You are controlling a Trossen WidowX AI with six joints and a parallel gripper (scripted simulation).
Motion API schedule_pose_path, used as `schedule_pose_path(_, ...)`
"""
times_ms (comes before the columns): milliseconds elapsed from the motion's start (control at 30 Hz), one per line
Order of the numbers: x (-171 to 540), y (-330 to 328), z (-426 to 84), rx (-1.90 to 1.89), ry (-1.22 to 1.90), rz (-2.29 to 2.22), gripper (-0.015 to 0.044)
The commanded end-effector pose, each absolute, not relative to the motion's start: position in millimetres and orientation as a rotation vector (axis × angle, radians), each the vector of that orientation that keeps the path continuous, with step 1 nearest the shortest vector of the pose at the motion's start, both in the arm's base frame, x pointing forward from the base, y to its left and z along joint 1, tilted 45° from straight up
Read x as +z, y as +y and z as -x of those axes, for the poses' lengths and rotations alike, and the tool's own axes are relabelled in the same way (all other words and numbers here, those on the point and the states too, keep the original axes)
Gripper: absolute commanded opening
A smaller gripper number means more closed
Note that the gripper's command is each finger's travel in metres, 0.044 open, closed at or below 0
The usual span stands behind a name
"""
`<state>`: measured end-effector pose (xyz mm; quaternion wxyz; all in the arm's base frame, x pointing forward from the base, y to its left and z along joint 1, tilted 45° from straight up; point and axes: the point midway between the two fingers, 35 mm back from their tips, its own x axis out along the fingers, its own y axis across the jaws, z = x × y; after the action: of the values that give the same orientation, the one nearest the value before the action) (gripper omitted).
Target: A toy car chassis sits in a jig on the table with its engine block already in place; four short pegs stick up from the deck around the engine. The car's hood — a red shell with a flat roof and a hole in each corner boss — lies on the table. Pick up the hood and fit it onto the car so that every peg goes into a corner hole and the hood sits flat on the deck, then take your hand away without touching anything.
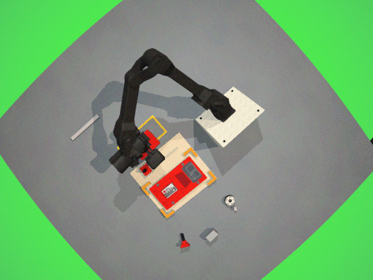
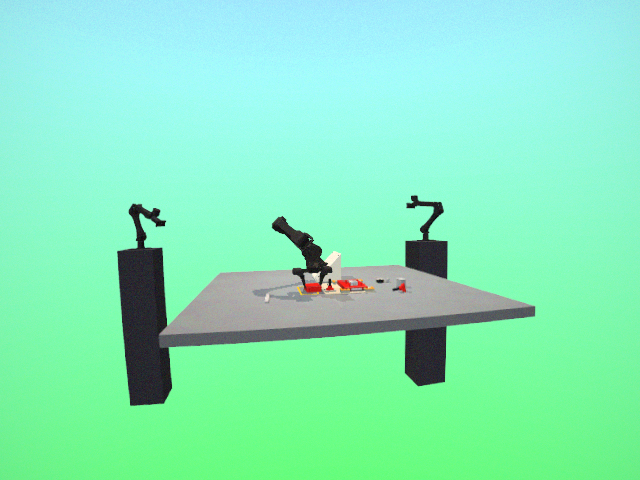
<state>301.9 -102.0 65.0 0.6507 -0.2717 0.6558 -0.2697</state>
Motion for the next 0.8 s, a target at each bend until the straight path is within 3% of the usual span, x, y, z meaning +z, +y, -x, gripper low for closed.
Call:
schedule_pose_path(0, 68, -100, -302, -0.613, 1.489, 0.616, 0.017)
schedule_pose_path(233, 82, -85, -302, -0.612, 1.489, 0.615, 0.0)
schedule_pose_path(767, 127, -39, -303, -0.61, 1.49, 0.614, 0.0)
